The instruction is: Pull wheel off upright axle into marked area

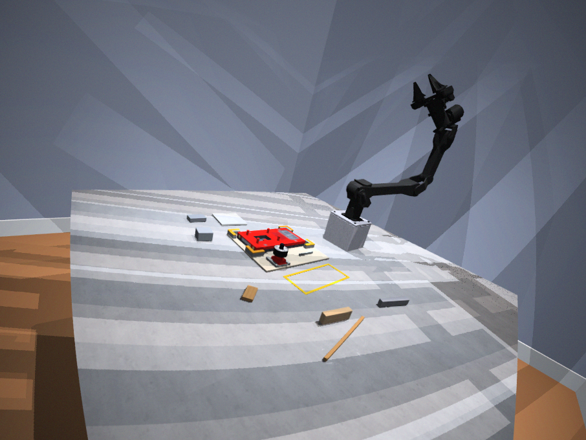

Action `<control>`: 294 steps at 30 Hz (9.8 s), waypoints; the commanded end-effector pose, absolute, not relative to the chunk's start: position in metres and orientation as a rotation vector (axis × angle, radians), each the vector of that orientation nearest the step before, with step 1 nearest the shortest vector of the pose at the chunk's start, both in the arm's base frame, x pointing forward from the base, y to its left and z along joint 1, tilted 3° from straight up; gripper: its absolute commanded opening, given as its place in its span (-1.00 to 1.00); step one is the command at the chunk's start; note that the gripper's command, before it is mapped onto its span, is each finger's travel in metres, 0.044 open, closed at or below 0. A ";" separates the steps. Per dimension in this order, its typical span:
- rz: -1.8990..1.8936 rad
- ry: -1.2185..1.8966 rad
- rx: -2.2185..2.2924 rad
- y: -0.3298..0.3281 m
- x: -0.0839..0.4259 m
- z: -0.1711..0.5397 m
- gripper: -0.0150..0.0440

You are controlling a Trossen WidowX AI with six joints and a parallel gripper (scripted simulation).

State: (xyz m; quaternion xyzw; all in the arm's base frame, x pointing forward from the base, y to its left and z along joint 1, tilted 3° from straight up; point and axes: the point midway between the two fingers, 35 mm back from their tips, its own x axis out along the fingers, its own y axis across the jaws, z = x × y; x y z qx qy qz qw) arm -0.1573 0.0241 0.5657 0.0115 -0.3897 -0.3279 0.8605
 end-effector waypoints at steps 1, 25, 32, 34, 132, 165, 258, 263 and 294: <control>-0.687 -0.813 0.025 0.023 -0.156 0.566 0.78; -0.584 -0.246 -0.016 -0.056 0.054 0.558 0.53; -0.537 -0.102 -0.012 -0.069 0.107 0.540 0.53; -0.516 -0.045 -0.007 -0.074 0.129 0.531 0.53; 0.020 1.546 0.064 0.020 0.369 -0.021 -0.49; 0.020 1.542 0.066 0.020 0.369 -0.010 -0.49; 0.016 1.548 0.071 0.018 0.359 0.039 -0.49; 0.017 1.546 0.072 0.037 0.353 0.042 -0.49; 0.028 1.539 0.078 0.123 0.308 0.042 -0.49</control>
